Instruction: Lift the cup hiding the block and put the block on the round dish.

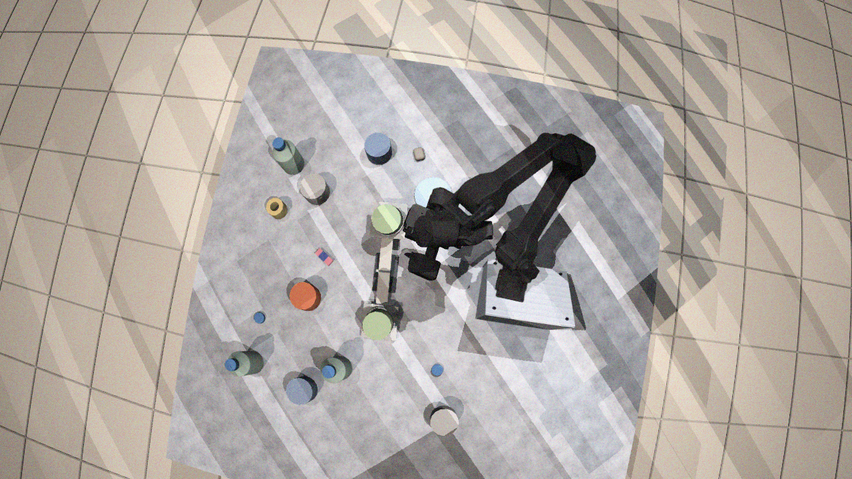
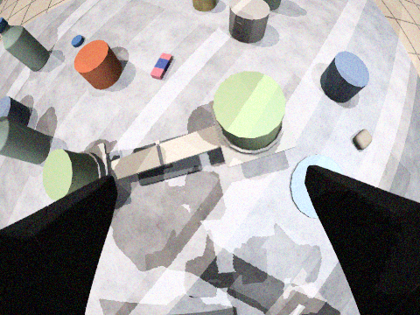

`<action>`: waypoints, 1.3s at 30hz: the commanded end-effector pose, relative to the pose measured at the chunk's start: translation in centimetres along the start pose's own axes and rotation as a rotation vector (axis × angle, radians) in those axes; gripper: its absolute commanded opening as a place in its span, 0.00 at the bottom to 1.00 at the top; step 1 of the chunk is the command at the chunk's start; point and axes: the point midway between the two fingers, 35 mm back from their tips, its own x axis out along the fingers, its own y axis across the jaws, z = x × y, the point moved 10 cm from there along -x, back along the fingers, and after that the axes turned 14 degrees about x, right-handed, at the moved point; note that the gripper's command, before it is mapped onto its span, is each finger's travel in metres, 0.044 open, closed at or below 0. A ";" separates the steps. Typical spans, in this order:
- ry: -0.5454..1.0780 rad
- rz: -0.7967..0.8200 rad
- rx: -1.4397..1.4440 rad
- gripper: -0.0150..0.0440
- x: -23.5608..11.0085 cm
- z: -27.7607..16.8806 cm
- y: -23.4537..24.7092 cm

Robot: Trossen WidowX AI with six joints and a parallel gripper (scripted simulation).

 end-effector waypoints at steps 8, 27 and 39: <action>-0.126 0.119 -0.197 1.00 -2.0 -5.7 2.9; 0.115 0.001 0.285 1.00 0.2 -1.8 8.6; 0.254 -0.132 0.598 1.00 3.6 -0.2 12.8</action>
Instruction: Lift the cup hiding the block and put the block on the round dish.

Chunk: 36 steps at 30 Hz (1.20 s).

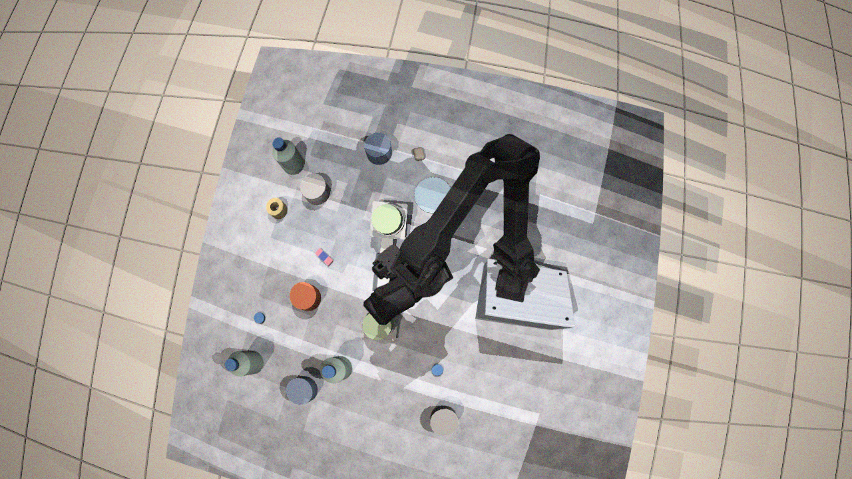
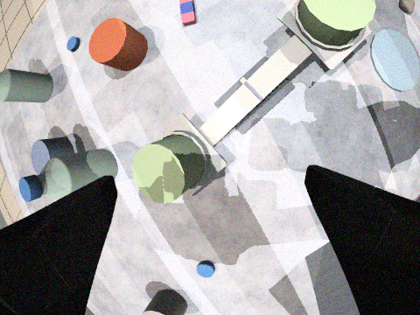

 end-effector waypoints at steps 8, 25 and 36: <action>0.060 -0.120 0.267 1.00 3.2 -0.8 3.6; 0.070 -0.365 0.779 1.00 10.4 -3.4 8.4; 0.065 -0.389 0.824 1.00 12.5 -4.0 8.2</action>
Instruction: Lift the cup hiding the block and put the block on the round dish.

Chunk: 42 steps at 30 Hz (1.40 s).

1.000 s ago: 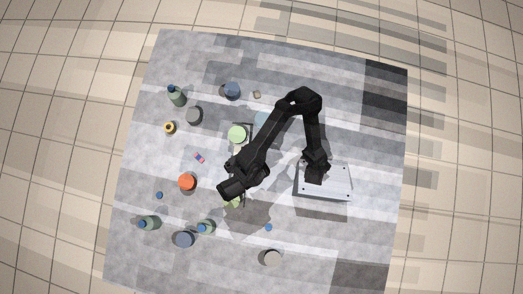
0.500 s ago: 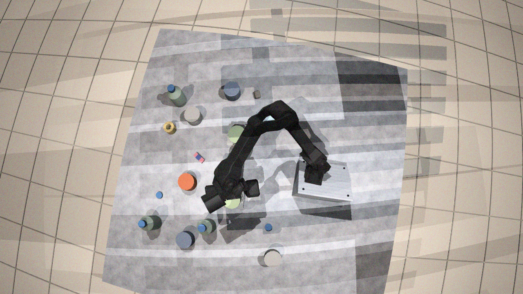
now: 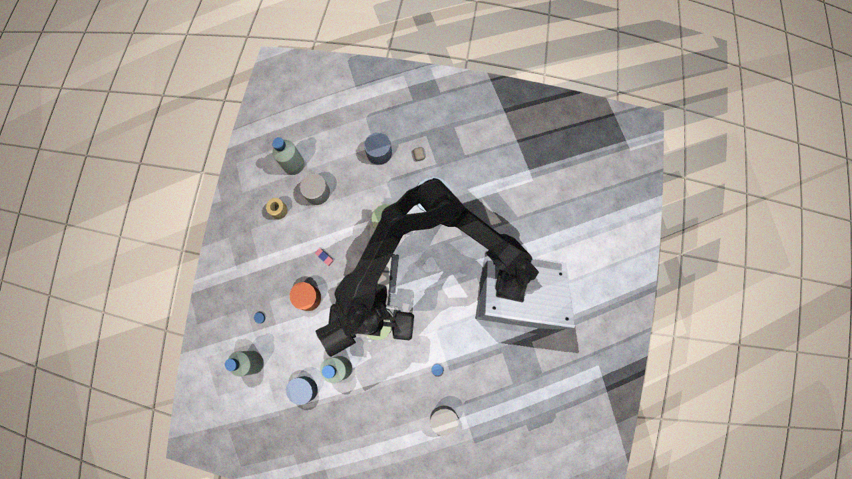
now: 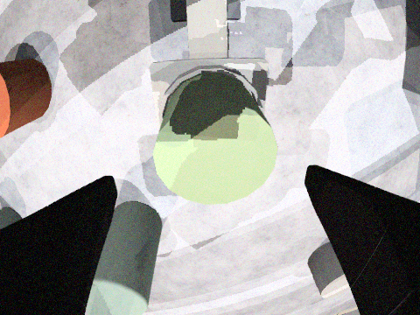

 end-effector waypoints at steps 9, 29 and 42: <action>-0.010 -0.013 -0.005 1.00 1.9 0.1 -0.1; -0.011 -0.012 -0.005 1.00 5.2 0.1 -0.1; -0.014 -0.012 -0.004 1.00 7.2 0.2 -0.2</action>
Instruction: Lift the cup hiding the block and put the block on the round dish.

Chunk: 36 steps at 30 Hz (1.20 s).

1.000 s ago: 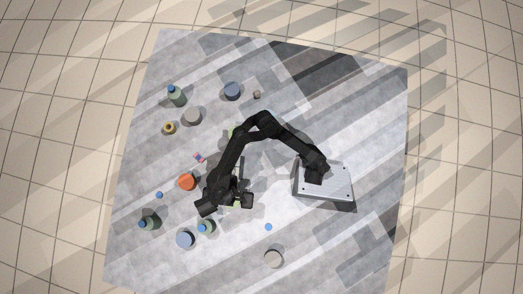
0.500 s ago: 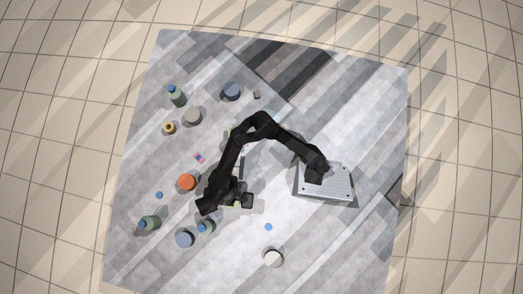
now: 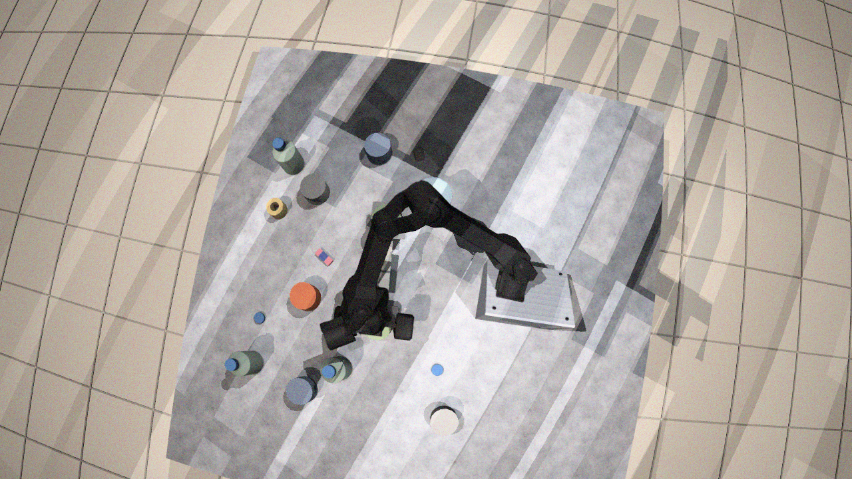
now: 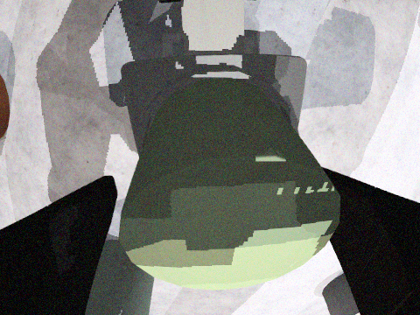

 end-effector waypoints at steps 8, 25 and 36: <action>-0.013 -0.007 -0.011 0.93 0.8 0.2 -0.4; -0.013 -0.007 -0.011 0.61 0.7 0.1 -0.3; -0.010 -0.007 -0.011 0.25 -0.5 0.0 -0.1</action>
